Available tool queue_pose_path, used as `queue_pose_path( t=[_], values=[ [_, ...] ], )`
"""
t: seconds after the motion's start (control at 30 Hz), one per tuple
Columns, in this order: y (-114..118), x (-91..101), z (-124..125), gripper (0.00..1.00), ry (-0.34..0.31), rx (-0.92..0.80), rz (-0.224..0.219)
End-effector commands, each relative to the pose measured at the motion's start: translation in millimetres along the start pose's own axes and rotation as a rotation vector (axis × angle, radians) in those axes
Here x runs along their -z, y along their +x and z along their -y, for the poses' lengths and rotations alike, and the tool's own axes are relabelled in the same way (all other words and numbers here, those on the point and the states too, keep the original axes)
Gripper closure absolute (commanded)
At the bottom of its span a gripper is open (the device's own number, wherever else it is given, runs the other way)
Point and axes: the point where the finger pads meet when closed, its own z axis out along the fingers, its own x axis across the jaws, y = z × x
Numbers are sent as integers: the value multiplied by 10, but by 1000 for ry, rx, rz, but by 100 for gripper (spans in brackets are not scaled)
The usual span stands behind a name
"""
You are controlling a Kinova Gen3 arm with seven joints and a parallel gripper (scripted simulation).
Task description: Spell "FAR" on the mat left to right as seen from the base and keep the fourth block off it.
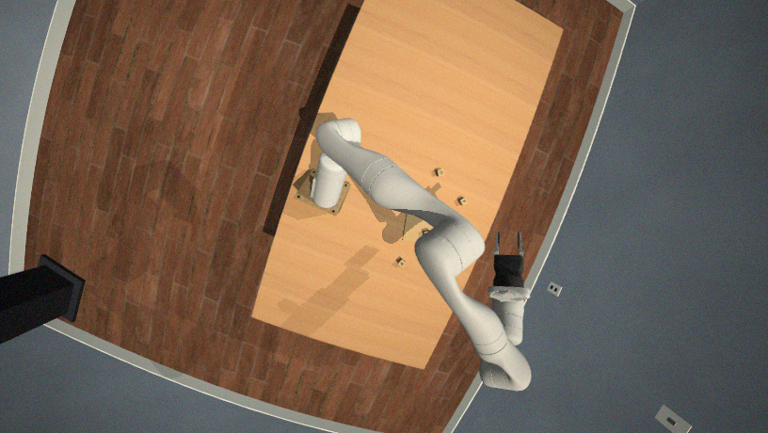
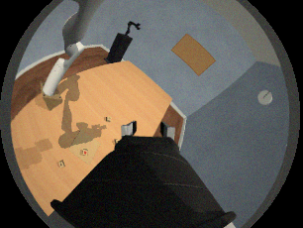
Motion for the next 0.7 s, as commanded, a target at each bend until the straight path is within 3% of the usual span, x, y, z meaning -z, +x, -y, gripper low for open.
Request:
queue_pose_path(
  t=[0.0,0.67],
  values=[
    [6,7,7,0,-2,2,0],
    [14,-20,-12,0,-8,1,1]
  ],
)
